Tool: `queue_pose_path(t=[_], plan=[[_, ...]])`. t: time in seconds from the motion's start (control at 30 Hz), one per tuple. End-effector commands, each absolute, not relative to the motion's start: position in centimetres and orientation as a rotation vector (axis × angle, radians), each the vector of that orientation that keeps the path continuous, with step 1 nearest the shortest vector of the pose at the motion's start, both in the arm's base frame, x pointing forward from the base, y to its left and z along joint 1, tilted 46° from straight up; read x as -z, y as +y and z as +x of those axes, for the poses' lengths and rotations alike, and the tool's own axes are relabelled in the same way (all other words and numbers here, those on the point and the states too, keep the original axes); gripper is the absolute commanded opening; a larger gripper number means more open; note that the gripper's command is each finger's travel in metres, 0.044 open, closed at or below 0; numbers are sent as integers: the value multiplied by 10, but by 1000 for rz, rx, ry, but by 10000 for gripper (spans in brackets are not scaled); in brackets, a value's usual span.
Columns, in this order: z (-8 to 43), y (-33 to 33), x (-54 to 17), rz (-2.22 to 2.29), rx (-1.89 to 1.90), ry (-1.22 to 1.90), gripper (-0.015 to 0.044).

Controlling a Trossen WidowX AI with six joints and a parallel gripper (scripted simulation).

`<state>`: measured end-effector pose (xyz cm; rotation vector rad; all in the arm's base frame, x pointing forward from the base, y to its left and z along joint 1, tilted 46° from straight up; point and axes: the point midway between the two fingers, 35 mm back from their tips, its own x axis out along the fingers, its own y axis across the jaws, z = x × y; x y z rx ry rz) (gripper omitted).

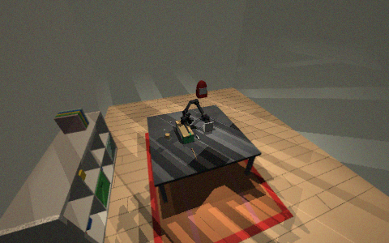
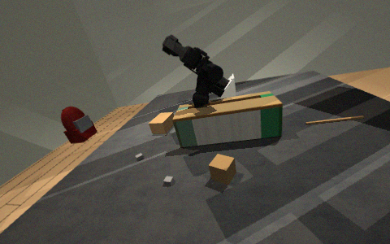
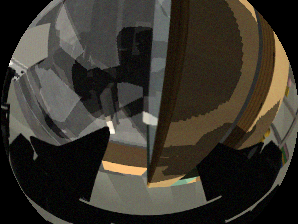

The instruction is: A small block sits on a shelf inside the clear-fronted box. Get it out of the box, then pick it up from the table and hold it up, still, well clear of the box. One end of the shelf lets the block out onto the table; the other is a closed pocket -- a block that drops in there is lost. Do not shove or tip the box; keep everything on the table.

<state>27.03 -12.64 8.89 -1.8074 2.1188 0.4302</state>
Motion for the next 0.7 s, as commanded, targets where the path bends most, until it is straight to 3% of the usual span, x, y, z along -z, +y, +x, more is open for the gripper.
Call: queue_pose_path(t=[0.0,0.47,0.67], plan=[[269,-132,-92,-1800,-430,2127,400],[268,-140,-100,-1800,-430,2128,400],[275,-112,-124,-1797,-438,2120,400]])
